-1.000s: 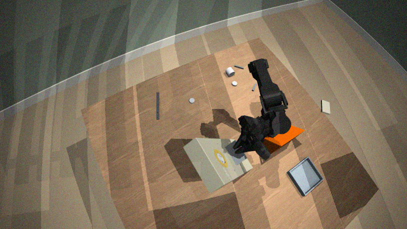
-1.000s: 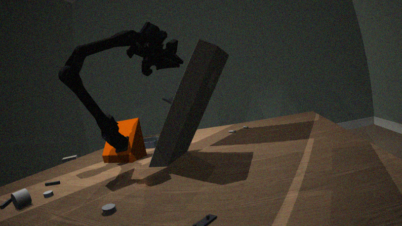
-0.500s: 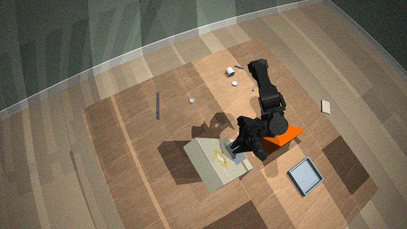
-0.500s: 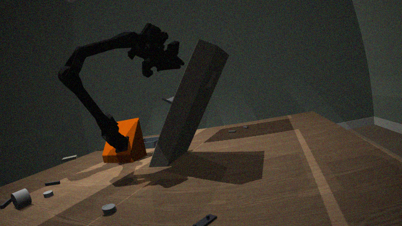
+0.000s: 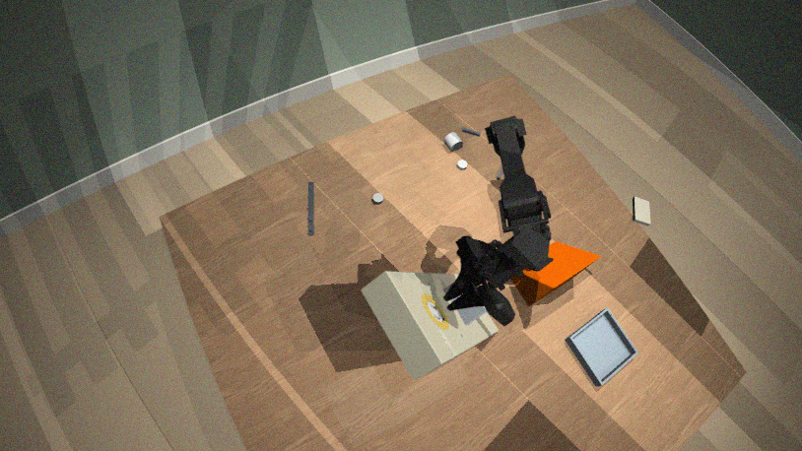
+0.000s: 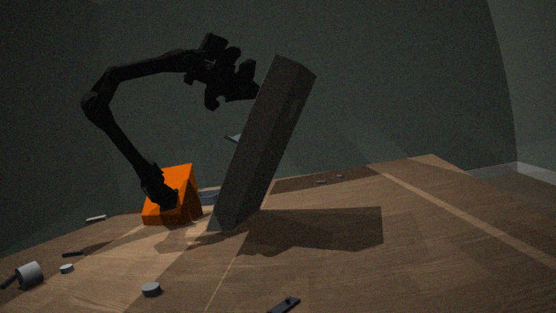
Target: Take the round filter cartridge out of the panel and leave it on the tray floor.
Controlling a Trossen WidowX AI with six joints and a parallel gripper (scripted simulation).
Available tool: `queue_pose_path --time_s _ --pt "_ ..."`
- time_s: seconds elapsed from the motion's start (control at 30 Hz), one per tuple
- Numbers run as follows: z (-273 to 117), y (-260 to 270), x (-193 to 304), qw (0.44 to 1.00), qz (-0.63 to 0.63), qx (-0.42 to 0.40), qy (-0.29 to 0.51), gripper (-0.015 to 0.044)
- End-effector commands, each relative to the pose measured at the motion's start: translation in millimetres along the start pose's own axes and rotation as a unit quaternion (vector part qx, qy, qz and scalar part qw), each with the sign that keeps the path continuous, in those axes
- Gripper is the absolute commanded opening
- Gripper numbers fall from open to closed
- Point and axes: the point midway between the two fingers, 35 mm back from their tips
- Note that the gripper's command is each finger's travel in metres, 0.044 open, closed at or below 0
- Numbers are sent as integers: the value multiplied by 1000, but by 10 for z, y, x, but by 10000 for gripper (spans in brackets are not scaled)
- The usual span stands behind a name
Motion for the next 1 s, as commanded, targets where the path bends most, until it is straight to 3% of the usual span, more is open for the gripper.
queue_pose_path --time_s 0.0,0.97 --pt "75 -2 30 1000 -6 -1 2 100" --pt "224 -16 46 1000 -6 0 -1 100"
Point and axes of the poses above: the point midway between the two fingers, 35 mm back from their tips, its own z axis out along the fingers, its own y axis across the jaws, x = y × z, and after that the axes turned 12 degrees about -z, right-handed
